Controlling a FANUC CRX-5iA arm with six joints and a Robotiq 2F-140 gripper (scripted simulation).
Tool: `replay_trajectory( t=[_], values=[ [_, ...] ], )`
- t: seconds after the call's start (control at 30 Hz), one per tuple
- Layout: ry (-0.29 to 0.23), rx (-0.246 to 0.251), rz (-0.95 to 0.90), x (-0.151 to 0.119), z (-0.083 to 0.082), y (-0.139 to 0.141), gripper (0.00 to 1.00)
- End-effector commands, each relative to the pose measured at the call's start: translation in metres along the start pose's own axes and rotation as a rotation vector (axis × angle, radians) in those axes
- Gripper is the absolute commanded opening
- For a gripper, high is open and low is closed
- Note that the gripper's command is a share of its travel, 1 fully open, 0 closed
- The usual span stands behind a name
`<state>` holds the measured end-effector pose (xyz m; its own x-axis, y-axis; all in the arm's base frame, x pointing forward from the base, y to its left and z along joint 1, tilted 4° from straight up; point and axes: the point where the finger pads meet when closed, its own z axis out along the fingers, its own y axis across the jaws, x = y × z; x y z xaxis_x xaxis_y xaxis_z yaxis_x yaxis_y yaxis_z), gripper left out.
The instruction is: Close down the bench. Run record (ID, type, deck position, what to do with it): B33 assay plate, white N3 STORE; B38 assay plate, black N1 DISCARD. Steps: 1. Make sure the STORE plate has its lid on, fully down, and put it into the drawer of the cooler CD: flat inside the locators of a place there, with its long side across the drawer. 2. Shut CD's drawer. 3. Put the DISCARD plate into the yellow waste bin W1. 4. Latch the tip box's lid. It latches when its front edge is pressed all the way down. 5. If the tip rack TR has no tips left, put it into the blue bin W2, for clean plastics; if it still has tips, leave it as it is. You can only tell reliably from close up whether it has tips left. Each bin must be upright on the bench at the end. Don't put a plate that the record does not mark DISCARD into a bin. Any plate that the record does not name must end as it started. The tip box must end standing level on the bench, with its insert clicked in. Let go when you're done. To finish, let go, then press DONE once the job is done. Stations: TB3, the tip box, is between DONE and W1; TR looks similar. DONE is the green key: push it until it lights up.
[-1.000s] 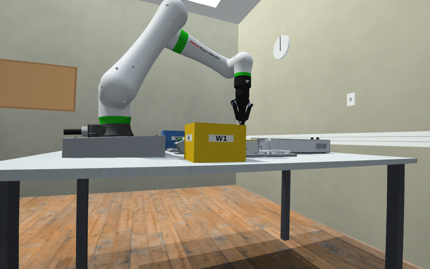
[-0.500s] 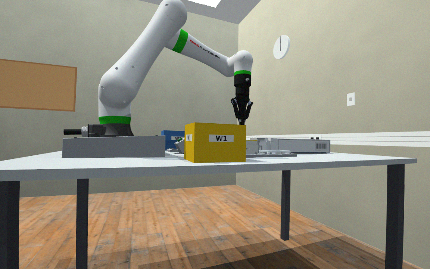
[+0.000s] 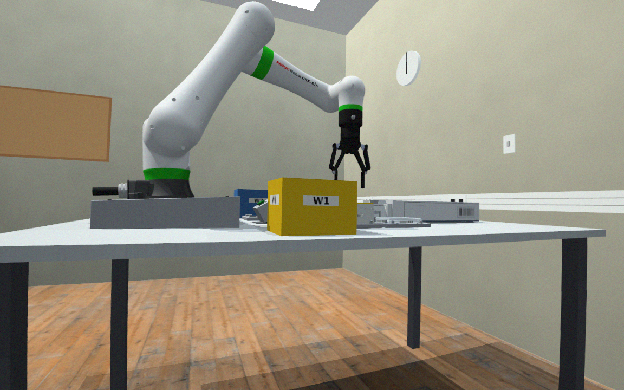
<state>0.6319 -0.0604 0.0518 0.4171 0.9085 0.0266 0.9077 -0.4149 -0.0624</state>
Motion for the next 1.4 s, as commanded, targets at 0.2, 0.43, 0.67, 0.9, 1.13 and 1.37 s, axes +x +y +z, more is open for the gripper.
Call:
replay_trajectory(
  t=[0.2,0.43,0.67,0.9,1.13,1.37],
  values=[
    [-0.01,-0.004,0.346,0.04,-0.004,0.003,0.7],
    [-0.009,-0.005,0.579,0.068,-0.006,0.004,0.7],
    [-0.009,-0.005,0.746,0.088,-0.008,0.005,0.7],
    [-0.008,-0.007,0.979,0.116,-0.01,0.007,0.7],
    [-0.007,-0.008,1.212,0.144,-0.012,0.008,0.7],
    [-0.007,-0.008,1.267,0.164,-0.013,0.009,0.7]
  ],
)
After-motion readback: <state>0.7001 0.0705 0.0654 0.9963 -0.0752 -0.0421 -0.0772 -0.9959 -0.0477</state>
